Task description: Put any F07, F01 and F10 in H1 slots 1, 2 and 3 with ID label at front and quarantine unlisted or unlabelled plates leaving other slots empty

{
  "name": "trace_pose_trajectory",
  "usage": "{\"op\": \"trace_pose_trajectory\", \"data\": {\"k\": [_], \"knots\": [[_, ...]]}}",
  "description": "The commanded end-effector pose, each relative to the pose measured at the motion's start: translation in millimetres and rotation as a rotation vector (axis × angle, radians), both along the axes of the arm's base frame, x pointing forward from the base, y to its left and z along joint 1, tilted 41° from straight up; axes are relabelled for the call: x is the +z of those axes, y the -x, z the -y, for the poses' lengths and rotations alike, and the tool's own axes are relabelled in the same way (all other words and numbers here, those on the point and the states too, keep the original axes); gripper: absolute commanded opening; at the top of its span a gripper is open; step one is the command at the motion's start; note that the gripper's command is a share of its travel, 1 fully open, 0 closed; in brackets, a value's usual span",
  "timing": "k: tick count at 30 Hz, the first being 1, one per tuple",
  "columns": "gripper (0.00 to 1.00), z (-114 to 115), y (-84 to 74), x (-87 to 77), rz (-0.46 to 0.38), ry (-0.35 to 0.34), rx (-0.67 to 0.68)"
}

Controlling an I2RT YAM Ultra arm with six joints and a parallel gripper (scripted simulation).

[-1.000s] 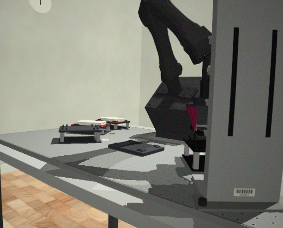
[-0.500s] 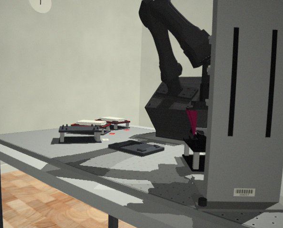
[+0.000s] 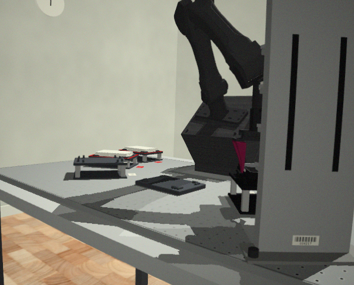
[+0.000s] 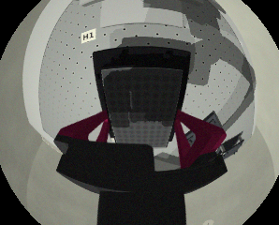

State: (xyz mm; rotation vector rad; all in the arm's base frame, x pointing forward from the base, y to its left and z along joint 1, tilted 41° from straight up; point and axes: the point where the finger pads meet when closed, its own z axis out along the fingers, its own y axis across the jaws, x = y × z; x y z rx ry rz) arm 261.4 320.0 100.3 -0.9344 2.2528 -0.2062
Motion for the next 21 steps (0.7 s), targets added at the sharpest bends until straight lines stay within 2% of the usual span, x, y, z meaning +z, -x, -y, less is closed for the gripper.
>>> {"op": "trace_pose_trajectory", "data": {"k": [1, 21], "knots": [[0.86, -3.0, 0.0, 3.0, 0.007, -0.011, 0.008], [0.86, -4.2, -6.9, -4.9, 0.007, -0.011, 0.008]]}}
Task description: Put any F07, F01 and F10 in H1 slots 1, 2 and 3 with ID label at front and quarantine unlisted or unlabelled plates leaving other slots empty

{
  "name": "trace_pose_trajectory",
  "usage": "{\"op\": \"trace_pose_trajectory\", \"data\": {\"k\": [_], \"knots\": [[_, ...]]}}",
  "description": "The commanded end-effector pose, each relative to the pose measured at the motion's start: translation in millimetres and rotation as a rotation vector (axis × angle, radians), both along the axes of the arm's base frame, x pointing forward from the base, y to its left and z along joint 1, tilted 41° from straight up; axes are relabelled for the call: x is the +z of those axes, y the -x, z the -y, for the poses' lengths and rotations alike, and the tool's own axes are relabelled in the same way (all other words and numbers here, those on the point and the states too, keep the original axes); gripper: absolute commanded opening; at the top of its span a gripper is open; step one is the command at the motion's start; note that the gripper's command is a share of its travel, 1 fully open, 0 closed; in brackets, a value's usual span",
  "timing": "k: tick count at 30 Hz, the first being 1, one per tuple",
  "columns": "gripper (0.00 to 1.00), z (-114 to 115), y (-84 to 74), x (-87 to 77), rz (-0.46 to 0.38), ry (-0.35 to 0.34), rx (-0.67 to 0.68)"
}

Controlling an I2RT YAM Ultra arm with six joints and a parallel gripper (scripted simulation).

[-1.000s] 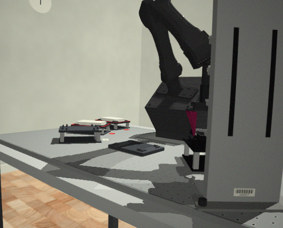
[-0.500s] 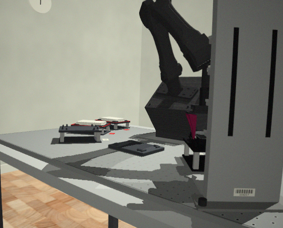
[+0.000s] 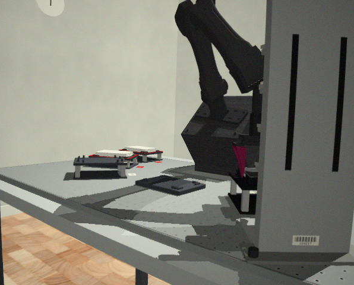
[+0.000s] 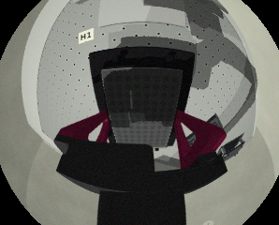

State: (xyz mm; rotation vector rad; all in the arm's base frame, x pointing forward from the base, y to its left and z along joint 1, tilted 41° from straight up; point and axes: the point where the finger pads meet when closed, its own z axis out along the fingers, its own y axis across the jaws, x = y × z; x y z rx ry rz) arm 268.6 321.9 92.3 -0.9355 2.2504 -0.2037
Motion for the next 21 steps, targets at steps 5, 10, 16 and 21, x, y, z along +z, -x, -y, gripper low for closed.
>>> {"op": "trace_pose_trajectory", "data": {"k": [5, 10, 16, 21], "knots": [[1.00, -2.3, 0.1, 2.8, 0.006, -0.009, 0.006], [1.00, -2.3, 0.1, 2.8, 0.006, -0.009, 0.006], [1.00, -2.3, 0.1, 2.8, 0.006, -0.009, 0.006], [1.00, -0.6, 8.7, 12.7, 0.005, -0.009, 0.006]]}}
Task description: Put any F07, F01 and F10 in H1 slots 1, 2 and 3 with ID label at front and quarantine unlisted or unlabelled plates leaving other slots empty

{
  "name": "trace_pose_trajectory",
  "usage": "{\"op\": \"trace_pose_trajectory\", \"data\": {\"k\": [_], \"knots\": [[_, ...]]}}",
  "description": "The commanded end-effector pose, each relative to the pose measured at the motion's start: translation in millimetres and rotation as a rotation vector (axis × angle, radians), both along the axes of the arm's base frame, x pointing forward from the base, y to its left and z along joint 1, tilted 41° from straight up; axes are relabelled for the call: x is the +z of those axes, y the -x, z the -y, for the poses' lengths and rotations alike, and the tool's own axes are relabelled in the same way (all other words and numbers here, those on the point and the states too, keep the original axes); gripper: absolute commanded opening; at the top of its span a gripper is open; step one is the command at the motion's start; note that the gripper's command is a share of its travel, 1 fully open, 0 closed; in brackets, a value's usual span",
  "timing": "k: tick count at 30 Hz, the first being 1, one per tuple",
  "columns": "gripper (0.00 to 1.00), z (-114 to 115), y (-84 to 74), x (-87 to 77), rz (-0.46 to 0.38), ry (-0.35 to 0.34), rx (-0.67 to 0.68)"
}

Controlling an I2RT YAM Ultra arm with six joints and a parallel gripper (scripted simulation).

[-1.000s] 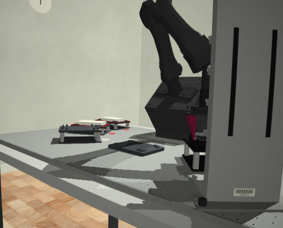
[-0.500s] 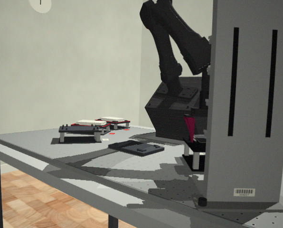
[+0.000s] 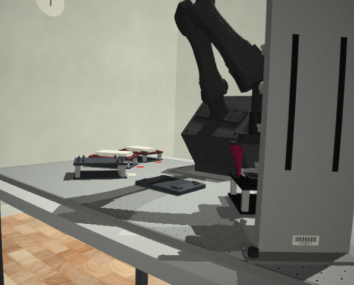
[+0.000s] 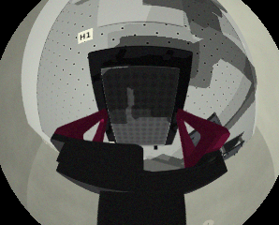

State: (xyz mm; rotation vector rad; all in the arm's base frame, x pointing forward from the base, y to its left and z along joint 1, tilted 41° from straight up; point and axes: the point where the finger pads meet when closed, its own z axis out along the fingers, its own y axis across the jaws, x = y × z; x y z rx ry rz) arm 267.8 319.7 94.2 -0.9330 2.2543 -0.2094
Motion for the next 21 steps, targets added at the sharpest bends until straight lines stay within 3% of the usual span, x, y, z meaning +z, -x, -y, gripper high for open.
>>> {"op": "trace_pose_trajectory", "data": {"k": [1, 21], "knots": [[1.00, -2.5, 10.1, 13.3, 0.007, -0.013, 0.010], [1.00, 3.7, 44.0, 52.6, 0.006, -0.013, 0.010]]}}
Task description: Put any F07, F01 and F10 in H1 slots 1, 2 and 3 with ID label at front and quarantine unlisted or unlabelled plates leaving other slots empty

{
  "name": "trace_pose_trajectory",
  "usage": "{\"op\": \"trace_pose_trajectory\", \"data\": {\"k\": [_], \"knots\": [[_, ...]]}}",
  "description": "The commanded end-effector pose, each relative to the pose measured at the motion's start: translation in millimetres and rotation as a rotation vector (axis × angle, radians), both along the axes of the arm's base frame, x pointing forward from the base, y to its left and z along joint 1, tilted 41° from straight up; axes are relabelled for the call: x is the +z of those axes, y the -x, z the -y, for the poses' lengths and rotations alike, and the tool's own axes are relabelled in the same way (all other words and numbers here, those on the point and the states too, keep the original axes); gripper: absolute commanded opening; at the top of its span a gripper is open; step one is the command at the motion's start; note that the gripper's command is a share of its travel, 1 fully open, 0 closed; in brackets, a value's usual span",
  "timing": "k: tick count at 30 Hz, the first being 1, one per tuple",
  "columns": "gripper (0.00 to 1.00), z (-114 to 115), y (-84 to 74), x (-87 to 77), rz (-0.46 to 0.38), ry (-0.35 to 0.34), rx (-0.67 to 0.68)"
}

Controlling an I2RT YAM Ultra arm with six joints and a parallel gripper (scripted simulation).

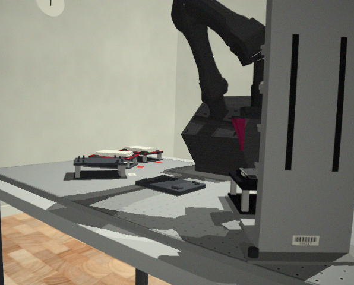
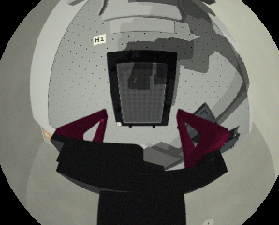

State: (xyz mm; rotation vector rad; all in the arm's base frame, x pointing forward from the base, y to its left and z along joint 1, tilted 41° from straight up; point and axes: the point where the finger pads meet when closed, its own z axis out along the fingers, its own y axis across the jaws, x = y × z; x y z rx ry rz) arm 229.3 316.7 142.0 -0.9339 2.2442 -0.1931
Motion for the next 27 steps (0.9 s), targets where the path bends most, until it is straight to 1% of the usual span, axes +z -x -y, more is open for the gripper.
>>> {"op": "trace_pose_trajectory", "data": {"k": [1, 6, 8, 23, 25, 27], "knots": [[1.00, 1.9, 7.3, 6.6, 0.001, 0.000, 0.002], [1.00, 3.4, 16.0, 16.7, 0.001, 0.000, 0.001], [1.00, 3.4, 16.0, 16.7, 0.001, 0.000, 0.001], [1.00, 8.0, 41.9, 46.7, 0.000, 0.000, 0.001], [1.00, 8.0, 41.9, 46.7, 0.000, 0.000, 0.001], [1.00, 8.6, 45.3, 50.7, 0.000, 0.000, 0.001]]}}
